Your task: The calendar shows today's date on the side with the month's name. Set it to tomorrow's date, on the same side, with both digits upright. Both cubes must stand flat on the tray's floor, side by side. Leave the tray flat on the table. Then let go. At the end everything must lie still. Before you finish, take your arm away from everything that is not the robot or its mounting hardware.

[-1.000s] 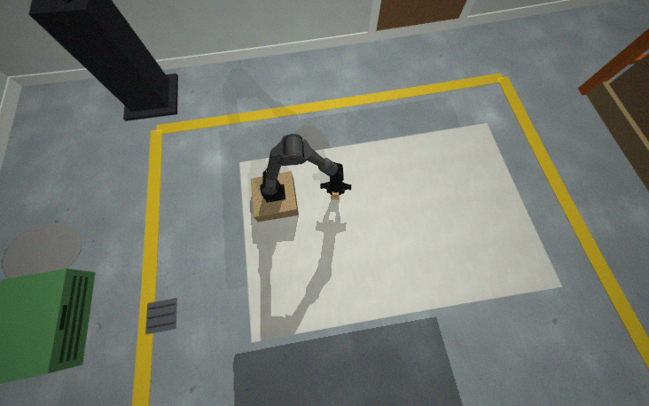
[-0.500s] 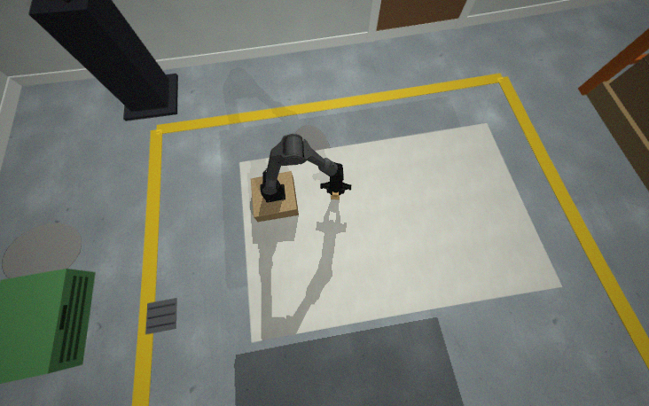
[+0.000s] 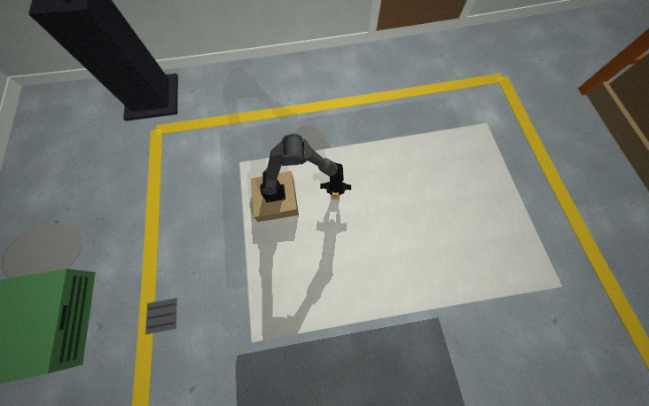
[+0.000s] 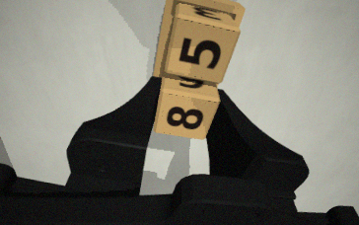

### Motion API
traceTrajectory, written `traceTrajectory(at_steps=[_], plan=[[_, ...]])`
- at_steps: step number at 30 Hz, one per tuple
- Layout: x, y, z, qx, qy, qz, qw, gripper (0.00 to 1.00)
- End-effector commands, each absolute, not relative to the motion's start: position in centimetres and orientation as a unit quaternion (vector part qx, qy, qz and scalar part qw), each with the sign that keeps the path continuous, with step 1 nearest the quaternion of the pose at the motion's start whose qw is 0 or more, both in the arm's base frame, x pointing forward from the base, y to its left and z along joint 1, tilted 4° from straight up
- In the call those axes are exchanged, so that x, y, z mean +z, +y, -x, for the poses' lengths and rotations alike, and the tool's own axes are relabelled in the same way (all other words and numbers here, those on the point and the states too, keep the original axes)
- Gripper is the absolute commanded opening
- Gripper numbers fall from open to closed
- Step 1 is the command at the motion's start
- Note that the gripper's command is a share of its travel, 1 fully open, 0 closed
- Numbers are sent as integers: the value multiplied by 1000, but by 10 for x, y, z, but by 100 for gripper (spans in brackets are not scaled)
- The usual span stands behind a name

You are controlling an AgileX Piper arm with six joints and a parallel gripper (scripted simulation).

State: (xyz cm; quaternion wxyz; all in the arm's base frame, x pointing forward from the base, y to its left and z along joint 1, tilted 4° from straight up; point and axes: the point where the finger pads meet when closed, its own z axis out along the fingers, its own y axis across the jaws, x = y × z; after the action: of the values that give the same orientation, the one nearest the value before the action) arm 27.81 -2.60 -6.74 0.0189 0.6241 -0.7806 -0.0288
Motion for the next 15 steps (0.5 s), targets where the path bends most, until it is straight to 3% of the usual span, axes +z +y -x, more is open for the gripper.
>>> traceTrajectory(at_steps=[1,15], plan=[[-69,-25,-277,-30,-780,-625,20,37],[-76,-25,-277,-30,-780,-625,19,37]])
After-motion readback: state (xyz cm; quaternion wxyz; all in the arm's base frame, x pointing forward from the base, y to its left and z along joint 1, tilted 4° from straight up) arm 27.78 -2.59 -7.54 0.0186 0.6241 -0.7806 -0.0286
